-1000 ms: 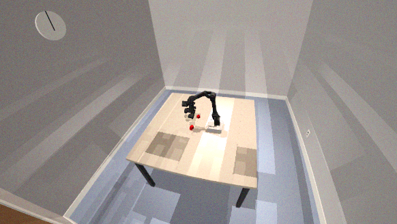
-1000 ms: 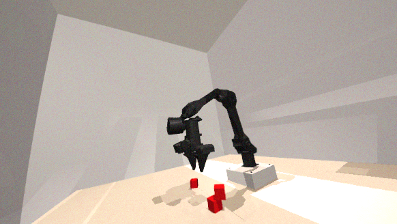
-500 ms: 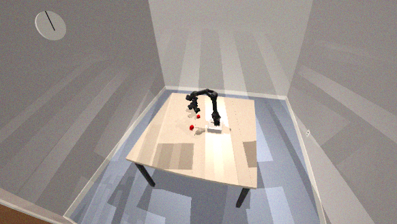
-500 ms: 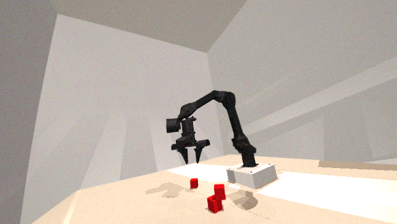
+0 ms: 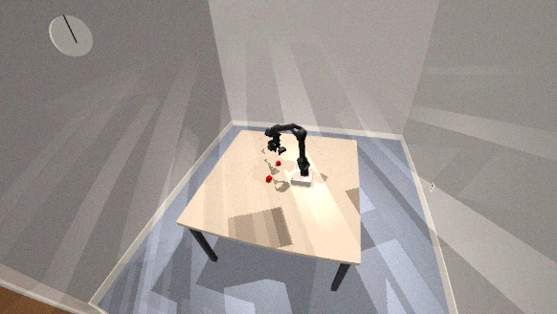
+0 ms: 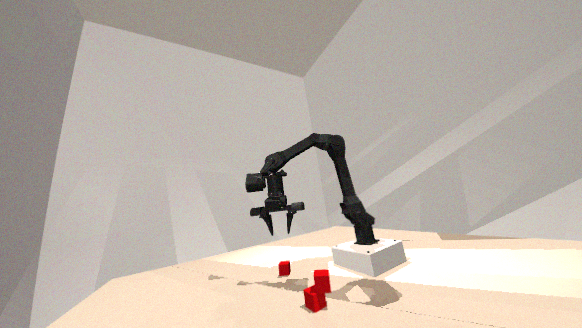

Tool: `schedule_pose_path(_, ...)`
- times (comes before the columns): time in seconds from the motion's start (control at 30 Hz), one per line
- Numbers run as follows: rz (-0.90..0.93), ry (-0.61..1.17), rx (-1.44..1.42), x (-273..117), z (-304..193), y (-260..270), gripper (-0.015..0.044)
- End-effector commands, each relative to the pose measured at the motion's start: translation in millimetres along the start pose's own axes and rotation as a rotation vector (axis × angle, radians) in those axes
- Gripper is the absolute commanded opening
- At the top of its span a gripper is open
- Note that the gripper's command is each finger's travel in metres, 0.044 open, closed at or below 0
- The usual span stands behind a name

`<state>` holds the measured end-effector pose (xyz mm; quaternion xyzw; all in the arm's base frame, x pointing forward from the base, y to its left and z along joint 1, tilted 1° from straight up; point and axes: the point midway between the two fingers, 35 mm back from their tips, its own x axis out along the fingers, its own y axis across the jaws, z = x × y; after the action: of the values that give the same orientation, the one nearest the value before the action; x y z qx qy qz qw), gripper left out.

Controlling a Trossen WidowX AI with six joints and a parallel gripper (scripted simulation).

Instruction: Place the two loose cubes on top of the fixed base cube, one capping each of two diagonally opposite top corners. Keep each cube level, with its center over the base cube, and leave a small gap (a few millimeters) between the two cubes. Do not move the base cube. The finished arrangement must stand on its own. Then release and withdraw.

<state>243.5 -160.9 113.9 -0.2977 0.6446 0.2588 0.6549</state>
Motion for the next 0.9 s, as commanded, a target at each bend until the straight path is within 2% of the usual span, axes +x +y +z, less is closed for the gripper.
schedule_pose_path(0.0,0.004,-0.002,-0.009,19,-1,-1,0.0265)
schedule_pose_path(0.17,0.004,-0.002,-0.009,58,-1,1,0.0265)
schedule_pose_path(0.87,0.004,-0.002,-0.009,90,-1,1,0.0265)
